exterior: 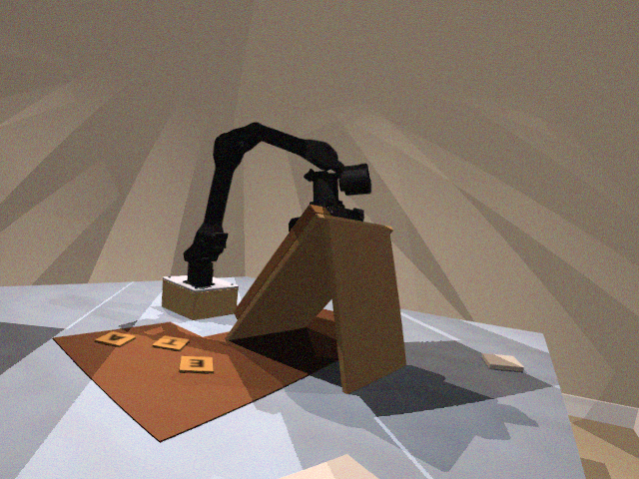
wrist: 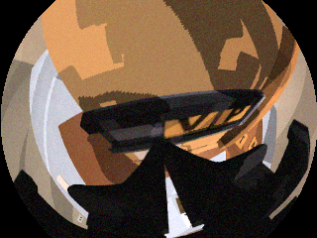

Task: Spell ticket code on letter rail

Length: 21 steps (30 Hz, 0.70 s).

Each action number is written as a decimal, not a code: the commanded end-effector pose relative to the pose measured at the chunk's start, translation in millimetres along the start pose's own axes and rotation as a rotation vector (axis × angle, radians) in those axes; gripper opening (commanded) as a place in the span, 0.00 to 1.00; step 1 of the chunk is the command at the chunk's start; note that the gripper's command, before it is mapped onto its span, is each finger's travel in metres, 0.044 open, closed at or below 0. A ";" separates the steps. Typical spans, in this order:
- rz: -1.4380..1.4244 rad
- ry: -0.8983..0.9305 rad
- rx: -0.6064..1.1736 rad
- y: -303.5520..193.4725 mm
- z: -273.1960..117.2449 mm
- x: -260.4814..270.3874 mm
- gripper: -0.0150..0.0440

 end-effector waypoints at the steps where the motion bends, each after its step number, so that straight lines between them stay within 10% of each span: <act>1: -0.005 0.005 0.000 1.8 1.5 0.6 0.25; 21: -0.005 0.005 -0.001 8.5 8.7 1.3 0.25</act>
Point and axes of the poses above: the point midway between the two fingers, 35 mm back from their tips, its own z axis out along the fingers, its own x axis across the jaws, y = z × x, the point moved 8 cm from there along -z, back along the fingers, and after that the axes turned 4 degrees about z, right-handed, at the moved point
